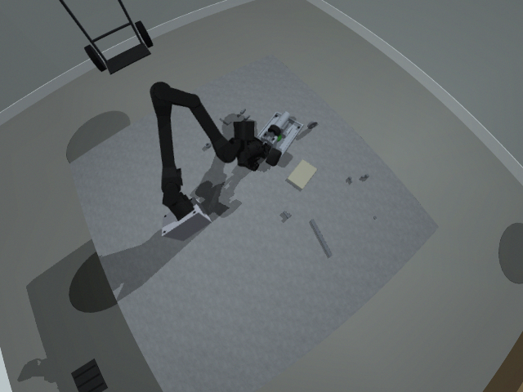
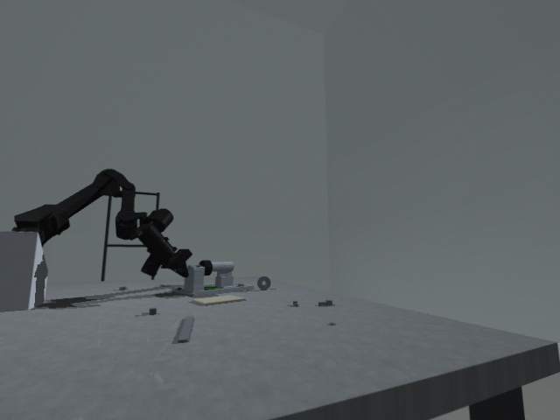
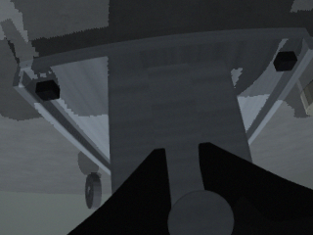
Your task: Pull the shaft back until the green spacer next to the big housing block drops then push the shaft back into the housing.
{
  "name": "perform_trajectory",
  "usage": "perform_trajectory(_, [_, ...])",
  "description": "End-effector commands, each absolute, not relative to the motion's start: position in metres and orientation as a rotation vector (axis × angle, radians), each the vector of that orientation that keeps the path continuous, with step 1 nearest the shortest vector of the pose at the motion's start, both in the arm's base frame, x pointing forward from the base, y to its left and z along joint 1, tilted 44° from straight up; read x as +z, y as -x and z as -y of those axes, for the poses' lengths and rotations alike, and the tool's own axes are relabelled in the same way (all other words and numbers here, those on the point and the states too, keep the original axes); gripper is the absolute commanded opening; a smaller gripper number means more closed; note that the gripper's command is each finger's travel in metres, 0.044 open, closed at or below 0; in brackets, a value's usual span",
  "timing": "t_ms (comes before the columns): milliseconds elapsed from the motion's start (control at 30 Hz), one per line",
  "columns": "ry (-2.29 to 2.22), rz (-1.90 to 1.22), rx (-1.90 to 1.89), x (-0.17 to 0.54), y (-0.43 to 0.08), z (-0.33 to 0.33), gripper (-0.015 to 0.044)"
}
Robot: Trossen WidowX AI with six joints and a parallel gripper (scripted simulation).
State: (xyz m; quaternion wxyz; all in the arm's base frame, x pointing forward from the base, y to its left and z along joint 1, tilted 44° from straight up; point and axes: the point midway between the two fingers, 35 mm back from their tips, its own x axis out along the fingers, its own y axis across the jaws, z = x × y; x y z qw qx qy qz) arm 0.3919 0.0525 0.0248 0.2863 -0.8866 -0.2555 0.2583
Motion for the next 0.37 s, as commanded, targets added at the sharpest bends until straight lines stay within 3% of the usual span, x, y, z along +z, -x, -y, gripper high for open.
perform_trajectory(0, [2.370,0.683,0.690,0.0248,-0.3919,-0.0525,0.0079])
perform_trajectory(333, [2.370,0.683,0.691,0.0256,-0.3903,-0.0507,0.0341])
